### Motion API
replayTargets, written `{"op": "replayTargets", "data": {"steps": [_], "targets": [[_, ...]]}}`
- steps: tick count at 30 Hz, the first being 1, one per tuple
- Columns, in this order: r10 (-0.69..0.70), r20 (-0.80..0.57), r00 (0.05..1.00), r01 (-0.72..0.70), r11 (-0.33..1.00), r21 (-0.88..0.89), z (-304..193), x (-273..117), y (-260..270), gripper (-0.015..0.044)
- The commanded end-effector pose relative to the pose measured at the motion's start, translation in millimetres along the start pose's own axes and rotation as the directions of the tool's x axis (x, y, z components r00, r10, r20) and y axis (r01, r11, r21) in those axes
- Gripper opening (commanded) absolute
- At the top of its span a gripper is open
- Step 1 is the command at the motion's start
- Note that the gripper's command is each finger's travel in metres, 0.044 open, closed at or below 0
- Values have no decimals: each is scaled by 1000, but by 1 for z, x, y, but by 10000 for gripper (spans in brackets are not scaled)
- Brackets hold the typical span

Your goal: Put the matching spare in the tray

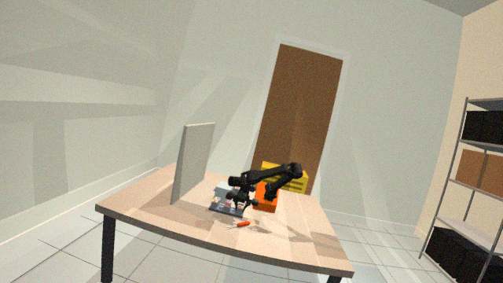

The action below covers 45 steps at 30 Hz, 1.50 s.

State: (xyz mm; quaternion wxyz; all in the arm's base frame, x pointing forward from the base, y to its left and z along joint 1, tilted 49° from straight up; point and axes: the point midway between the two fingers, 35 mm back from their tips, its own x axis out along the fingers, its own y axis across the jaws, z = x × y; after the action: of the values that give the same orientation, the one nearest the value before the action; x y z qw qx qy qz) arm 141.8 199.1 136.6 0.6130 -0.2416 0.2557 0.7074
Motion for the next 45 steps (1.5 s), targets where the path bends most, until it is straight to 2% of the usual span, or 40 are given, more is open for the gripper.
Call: {"op": "replayTargets", "data": {"steps": [1,16,23,35,45], "targets": [[-5,-9,1000,5,1000,1,-2,-11,-3,0],[-4,-10,1000,4,1000,6,-2,-73,-1,0],[-7,-15,1000,7,1000,8,-3,-75,-1,0],[-6,-5,1000,6,1000,22,-6,-108,4,0],[-16,-21,1000,16,1000,25,-21,-119,-34,0]]}}
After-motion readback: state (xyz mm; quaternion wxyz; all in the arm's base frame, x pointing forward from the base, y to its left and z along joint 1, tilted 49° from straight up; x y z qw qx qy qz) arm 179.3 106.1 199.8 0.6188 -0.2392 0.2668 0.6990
